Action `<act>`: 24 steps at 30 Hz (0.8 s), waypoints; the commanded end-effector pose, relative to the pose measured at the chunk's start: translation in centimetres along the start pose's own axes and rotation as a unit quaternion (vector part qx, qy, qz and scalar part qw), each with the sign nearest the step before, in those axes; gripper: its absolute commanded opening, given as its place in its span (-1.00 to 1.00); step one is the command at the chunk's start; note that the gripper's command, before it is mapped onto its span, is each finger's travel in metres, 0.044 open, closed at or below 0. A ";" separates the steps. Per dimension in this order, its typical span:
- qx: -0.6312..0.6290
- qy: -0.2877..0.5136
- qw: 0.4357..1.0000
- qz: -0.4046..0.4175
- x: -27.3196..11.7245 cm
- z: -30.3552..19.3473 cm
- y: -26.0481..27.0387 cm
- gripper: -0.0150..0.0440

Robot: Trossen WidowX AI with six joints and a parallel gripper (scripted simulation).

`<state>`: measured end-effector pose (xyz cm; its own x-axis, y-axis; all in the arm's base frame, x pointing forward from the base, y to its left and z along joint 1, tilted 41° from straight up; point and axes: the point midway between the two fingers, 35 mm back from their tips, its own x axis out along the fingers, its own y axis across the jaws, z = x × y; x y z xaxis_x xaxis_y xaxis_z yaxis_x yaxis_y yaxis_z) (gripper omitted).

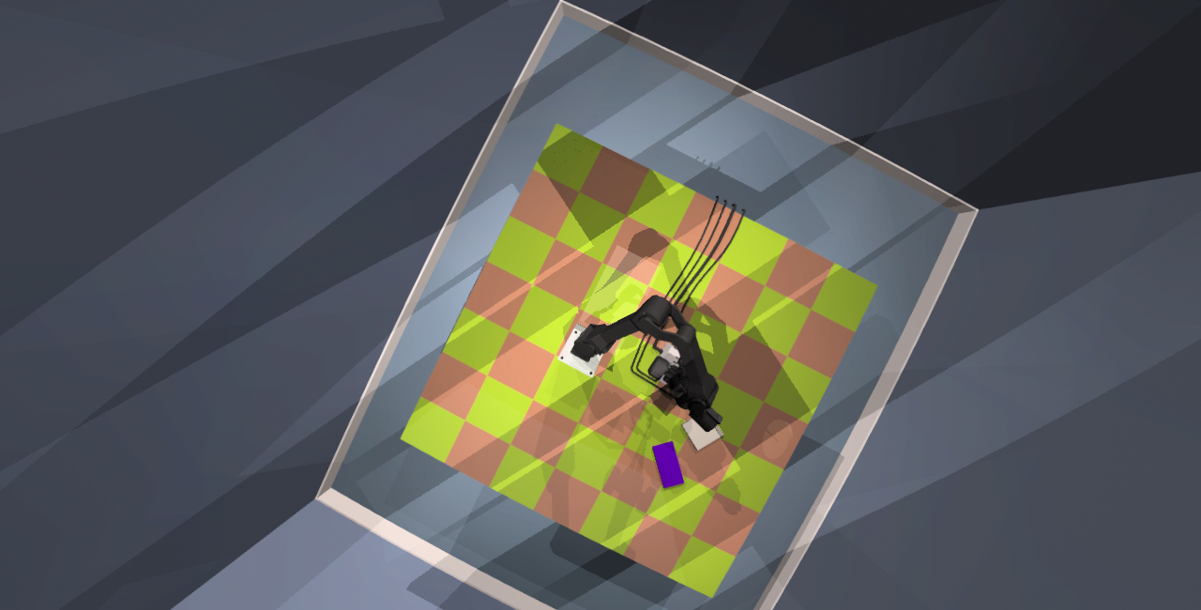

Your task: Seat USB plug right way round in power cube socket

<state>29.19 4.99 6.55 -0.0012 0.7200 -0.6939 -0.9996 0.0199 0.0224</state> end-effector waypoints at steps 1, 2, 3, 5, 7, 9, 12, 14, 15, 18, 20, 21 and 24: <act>0.003 -0.002 1.000 -0.001 0.1 0.0 0.0 -0.49; 0.003 -0.002 1.000 -0.001 0.1 0.0 0.0 -0.49; 0.003 -0.002 1.000 -0.001 0.1 0.0 0.0 -0.49; 0.003 -0.002 1.000 -0.001 0.1 0.0 0.0 -0.49; 0.003 -0.002 1.000 -0.001 0.1 0.0 0.0 -0.49; 0.003 -0.002 1.000 -0.001 0.2 0.0 0.0 -0.49; 0.003 -0.002 1.000 -0.001 0.2 0.0 0.0 -0.49; 0.003 -0.002 1.000 -0.001 0.2 0.0 0.0 -0.49; 0.003 -0.002 1.000 -0.001 0.2 0.0 0.0 -0.49; 0.003 -0.002 1.000 -0.001 0.3 0.0 0.0 -0.49; 0.003 -0.002 1.000 -0.001 0.3 0.0 0.0 -0.49; 0.003 -0.002 1.000 -0.001 0.3 0.0 0.0 -0.49; 0.003 -0.002 1.000 -0.001 0.3 0.0 0.0 -0.49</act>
<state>29.19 5.18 6.33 -0.0012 0.7201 -0.6939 -0.9996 0.0199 0.0223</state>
